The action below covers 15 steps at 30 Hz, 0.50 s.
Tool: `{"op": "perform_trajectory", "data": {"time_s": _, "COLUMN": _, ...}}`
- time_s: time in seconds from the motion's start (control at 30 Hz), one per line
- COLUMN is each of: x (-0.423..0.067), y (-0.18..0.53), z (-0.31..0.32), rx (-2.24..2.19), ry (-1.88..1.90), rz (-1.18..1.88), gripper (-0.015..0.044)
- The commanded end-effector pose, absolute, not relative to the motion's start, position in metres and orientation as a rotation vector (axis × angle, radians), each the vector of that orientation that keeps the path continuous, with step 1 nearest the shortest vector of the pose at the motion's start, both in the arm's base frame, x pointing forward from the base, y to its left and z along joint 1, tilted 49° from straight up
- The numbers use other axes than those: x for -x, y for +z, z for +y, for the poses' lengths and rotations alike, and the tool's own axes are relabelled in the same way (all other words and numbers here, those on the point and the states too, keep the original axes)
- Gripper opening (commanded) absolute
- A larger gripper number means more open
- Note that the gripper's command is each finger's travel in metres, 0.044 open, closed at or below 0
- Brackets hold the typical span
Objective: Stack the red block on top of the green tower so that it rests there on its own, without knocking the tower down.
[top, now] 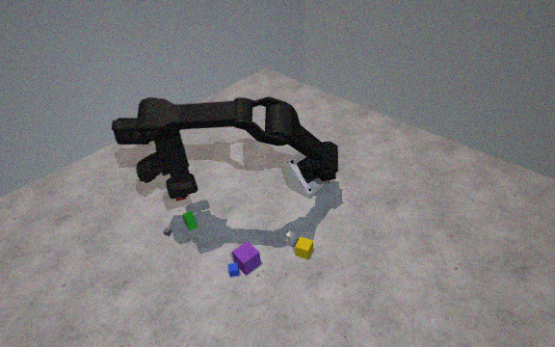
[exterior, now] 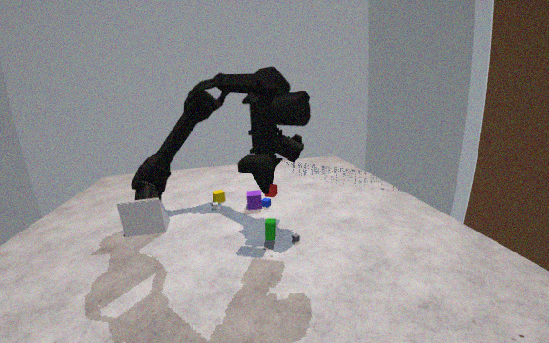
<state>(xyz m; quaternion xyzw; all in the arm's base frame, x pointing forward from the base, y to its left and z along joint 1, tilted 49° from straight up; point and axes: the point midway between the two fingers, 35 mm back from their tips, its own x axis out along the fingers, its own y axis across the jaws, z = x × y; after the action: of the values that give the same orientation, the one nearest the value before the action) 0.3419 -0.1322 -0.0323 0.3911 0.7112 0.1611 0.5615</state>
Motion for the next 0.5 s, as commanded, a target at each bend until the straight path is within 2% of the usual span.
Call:
{"op": "perform_trajectory", "data": {"time_s": 0.0, "x": -0.341, "y": -0.037, "z": -0.127, "rx": -0.91, "ry": 0.385, "rz": 1.675, "gripper": 0.0}}
{"op": "perform_trajectory", "data": {"time_s": 0.47, "x": -0.333, "y": -0.057, "z": -0.1, "rx": -0.911, "ry": 0.387, "rz": 1.675, "gripper": 0.0}}
